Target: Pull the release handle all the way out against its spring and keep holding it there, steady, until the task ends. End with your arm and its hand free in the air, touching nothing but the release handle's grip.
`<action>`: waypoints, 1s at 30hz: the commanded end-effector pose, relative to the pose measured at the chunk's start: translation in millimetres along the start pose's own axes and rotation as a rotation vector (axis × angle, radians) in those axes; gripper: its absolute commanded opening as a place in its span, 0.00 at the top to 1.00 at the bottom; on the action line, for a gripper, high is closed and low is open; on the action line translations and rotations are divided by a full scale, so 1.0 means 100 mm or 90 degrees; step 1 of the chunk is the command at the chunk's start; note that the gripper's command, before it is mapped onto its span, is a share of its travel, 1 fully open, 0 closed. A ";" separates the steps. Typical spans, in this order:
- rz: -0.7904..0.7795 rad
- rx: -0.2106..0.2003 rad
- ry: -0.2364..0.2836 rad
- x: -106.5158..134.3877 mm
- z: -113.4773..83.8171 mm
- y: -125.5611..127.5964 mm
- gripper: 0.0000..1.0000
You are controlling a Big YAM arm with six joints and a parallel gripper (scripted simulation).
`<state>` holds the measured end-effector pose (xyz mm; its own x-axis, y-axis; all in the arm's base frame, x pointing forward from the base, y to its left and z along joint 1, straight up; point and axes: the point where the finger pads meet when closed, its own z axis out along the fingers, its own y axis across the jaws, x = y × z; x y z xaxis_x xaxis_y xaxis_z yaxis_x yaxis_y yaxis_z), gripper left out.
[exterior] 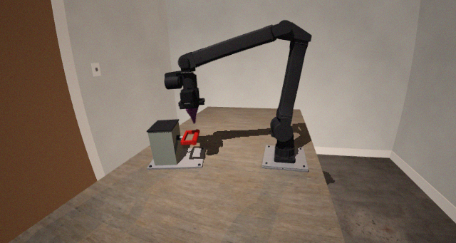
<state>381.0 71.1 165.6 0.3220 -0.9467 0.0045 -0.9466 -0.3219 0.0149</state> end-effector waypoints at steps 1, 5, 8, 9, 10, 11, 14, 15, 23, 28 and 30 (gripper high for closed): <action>-0.006 0.047 0.004 0.02 -0.28 -0.22 1.00; -0.006 0.047 0.004 0.02 -0.28 -0.22 1.00; -0.006 0.047 0.004 0.02 -0.28 -0.22 0.53; -0.006 0.047 0.004 0.02 -0.28 -0.22 0.53; -0.006 0.047 0.004 0.02 -0.28 -0.22 0.53; -0.006 0.047 0.004 0.02 -0.28 -0.22 0.53; -0.006 0.047 0.004 0.02 -0.28 -0.22 0.53; -0.006 0.047 0.004 0.02 -0.28 -0.22 0.53; -0.006 0.047 0.004 0.02 -0.28 -0.22 0.53; -0.006 0.047 0.004 0.02 -0.28 -0.22 0.53; -0.006 0.047 0.004 0.02 -0.28 -0.22 0.53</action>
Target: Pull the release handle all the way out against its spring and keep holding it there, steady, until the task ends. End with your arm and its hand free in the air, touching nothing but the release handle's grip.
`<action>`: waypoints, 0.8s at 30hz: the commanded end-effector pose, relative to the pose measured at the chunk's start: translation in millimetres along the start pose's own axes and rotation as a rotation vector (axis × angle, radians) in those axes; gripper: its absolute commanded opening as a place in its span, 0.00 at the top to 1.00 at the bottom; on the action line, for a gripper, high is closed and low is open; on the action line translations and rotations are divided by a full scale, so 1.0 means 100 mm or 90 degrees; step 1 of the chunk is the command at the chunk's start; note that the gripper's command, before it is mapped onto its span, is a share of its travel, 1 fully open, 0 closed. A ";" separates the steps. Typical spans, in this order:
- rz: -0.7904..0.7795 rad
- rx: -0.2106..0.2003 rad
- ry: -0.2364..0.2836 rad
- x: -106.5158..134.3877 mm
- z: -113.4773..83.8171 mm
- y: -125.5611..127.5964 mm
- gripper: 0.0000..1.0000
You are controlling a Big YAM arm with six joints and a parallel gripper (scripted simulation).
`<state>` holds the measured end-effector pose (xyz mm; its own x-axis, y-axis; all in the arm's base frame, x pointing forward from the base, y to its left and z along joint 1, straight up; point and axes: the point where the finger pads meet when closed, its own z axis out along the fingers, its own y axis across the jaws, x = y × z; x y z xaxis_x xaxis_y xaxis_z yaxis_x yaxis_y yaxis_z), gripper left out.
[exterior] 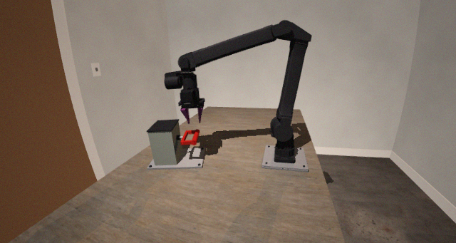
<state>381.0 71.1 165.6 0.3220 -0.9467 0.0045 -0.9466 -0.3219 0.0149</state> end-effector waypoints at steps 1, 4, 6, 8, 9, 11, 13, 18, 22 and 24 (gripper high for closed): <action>-0.006 0.047 0.004 0.02 -0.28 -0.22 0.53; -0.006 0.047 0.004 0.02 -0.28 -0.22 0.53; -0.006 0.047 0.004 0.02 -0.28 -0.22 0.53; -0.006 0.047 0.004 0.02 -0.28 -0.22 0.53; -0.006 0.047 0.004 0.02 -0.28 -0.22 0.53; -0.006 0.047 0.004 0.02 -0.28 -0.22 0.53; -0.006 0.047 0.004 0.02 -0.28 -0.22 0.53; -0.006 0.047 0.004 0.02 -0.27 -0.22 0.53; -0.006 0.046 0.004 0.02 -0.25 -0.22 0.53; -0.006 0.046 0.004 0.02 -0.24 -0.22 0.53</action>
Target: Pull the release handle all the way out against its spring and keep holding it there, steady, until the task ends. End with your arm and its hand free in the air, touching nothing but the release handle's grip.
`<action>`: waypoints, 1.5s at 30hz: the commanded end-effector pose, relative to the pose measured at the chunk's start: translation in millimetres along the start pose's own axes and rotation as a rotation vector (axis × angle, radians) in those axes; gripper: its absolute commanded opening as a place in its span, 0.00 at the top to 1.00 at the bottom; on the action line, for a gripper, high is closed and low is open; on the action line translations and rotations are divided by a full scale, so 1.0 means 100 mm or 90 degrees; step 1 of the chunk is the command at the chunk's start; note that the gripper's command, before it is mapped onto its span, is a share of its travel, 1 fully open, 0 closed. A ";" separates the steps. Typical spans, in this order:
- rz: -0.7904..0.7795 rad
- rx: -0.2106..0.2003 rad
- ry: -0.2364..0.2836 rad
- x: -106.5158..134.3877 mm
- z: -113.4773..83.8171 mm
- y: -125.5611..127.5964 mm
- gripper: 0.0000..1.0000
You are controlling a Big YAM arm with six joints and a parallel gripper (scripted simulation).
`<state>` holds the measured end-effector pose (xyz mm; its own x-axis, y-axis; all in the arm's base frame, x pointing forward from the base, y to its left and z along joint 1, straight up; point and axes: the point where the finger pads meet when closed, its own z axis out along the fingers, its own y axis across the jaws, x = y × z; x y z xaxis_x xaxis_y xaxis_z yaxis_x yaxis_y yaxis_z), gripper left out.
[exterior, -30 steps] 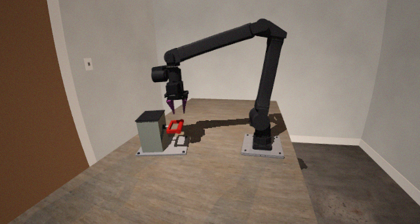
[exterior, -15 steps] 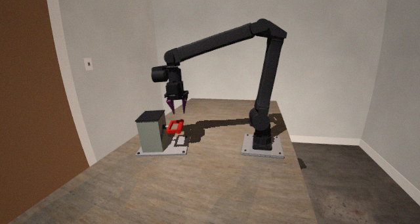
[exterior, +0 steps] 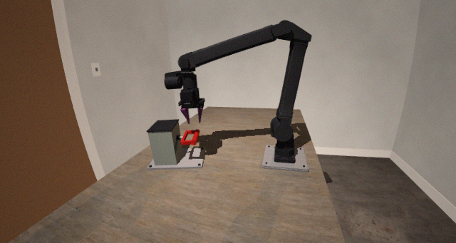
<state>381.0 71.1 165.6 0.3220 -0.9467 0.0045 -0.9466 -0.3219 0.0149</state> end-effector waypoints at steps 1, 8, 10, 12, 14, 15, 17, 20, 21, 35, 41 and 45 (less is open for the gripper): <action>-0.006 0.046 0.004 0.02 -0.24 -0.22 0.53; -0.006 0.046 0.004 0.02 -0.17 -0.23 0.53; -0.006 0.046 0.004 0.02 -0.15 -0.23 0.53; -0.006 0.046 0.004 0.02 -0.12 -0.23 0.53; -0.006 0.046 0.004 0.02 -0.09 -0.24 0.53; -0.006 0.046 0.004 0.02 -0.08 -0.24 0.53; -0.006 0.046 0.004 0.02 -0.06 -0.24 0.53; -0.006 0.046 0.004 0.02 -0.03 -0.24 0.53; -0.006 0.046 0.004 0.02 -0.02 -0.24 0.53; -0.006 0.046 0.004 0.02 0.15 -0.26 0.53; -0.006 0.046 0.004 0.02 0.20 -0.26 0.53; -0.006 0.046 0.004 0.02 0.21 -0.27 0.53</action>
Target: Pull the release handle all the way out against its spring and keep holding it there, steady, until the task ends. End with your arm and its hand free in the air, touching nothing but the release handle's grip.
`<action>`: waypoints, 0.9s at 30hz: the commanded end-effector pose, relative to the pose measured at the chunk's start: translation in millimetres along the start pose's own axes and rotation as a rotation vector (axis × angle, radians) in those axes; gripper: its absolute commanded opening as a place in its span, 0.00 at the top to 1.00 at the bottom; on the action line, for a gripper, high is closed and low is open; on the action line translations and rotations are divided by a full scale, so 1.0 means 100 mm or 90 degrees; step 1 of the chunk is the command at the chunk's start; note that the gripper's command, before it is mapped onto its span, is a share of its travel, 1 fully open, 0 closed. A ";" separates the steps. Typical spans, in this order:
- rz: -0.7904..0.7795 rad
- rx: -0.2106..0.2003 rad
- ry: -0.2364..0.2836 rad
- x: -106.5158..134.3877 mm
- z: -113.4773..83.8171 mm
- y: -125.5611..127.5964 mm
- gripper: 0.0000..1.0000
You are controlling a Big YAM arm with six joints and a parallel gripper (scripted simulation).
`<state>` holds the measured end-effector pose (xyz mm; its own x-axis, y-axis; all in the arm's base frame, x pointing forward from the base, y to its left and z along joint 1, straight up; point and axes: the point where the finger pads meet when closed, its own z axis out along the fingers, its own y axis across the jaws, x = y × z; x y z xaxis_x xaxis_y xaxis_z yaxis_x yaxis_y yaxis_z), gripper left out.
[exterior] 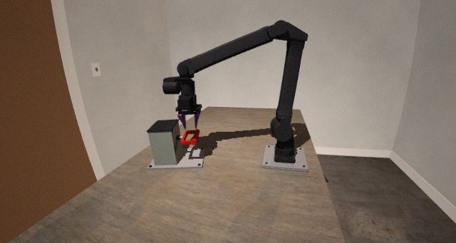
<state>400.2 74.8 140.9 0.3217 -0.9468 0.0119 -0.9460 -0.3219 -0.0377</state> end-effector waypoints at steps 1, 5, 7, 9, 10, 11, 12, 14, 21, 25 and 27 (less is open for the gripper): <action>-0.006 0.013 0.000 0.00 -0.03 -0.07 0.53; -0.006 0.013 0.000 0.00 -0.02 -0.07 0.53; -0.006 0.013 0.000 0.00 -0.02 -0.07 0.53; -0.006 0.010 -0.001 0.00 0.00 -0.05 0.53; -0.006 0.006 -0.001 0.00 0.02 -0.03 0.53; -0.005 0.003 -0.002 0.00 0.04 -0.01 0.53; -0.005 0.003 -0.002 0.00 0.04 -0.01 0.53; -0.005 0.003 -0.002 0.00 0.04 -0.01 0.53; -0.003 -0.006 -0.003 0.00 0.10 0.06 0.53; -0.003 -0.006 -0.003 0.00 0.10 0.06 0.53; -0.002 -0.009 -0.003 0.00 0.11 0.08 0.53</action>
<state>387.4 72.3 125.3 0.3221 -0.9467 0.0071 -0.9467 -0.3221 -0.0033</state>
